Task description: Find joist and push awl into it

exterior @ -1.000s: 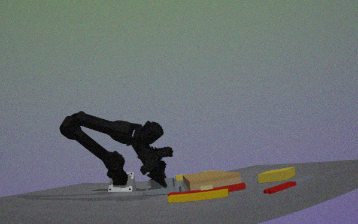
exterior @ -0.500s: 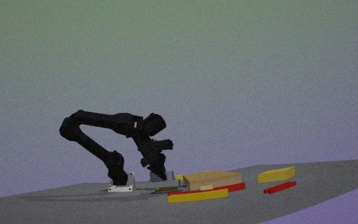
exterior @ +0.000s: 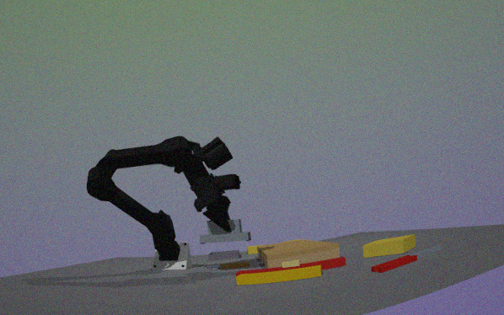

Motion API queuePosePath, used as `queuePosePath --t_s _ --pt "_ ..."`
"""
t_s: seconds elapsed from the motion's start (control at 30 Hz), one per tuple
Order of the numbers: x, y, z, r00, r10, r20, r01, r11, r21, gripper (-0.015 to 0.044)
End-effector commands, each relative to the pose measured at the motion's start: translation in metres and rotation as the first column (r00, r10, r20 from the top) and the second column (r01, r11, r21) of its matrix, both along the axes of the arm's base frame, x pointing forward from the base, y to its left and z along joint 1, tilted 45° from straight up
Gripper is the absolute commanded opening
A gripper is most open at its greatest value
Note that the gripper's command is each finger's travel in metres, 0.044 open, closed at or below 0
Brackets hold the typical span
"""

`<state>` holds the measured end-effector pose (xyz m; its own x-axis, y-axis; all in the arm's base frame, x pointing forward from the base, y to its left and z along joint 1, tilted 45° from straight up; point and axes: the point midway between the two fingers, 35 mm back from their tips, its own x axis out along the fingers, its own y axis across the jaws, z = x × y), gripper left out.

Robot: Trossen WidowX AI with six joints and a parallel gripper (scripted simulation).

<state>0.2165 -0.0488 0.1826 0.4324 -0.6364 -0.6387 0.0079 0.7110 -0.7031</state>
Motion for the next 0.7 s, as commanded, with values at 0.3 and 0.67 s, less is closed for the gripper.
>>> queuePosePath --t_s 0.3,0.67 --pt "0.018 0.016 0.021 1.000 0.017 0.010 -0.017 1.000 -0.009 0.0000" --pt "0.067 0.027 0.029 0.999 0.042 -0.016 -0.042 0.999 -0.007 0.0000"
